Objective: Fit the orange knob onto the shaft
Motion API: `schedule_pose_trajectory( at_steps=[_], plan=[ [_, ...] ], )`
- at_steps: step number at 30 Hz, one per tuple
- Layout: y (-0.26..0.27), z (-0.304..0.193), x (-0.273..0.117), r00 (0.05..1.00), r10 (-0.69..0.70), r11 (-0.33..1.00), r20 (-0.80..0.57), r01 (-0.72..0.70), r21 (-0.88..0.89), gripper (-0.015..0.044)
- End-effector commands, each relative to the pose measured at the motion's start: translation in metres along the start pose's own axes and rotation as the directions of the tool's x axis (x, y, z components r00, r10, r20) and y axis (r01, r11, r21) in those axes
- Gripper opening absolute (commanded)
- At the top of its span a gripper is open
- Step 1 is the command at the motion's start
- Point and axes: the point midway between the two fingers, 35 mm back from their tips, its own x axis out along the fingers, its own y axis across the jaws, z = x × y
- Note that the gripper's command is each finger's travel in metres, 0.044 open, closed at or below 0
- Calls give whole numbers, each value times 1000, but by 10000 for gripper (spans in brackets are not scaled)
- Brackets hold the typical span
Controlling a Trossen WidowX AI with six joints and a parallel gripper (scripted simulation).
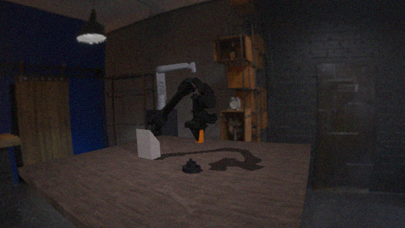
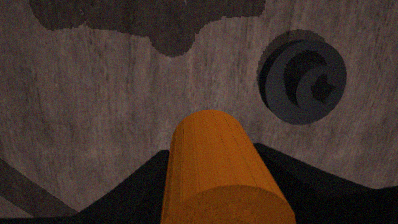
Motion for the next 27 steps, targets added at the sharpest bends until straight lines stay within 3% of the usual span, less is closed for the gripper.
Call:
schedule_pose_trajectory(
  at_steps=[1,27],
  plan=[
    [-17,4,1,1000,-7,1000,9,7,-3,0],
    [-98,6,26,1000,-4,1000,10,4,-5,0]
  ],
)
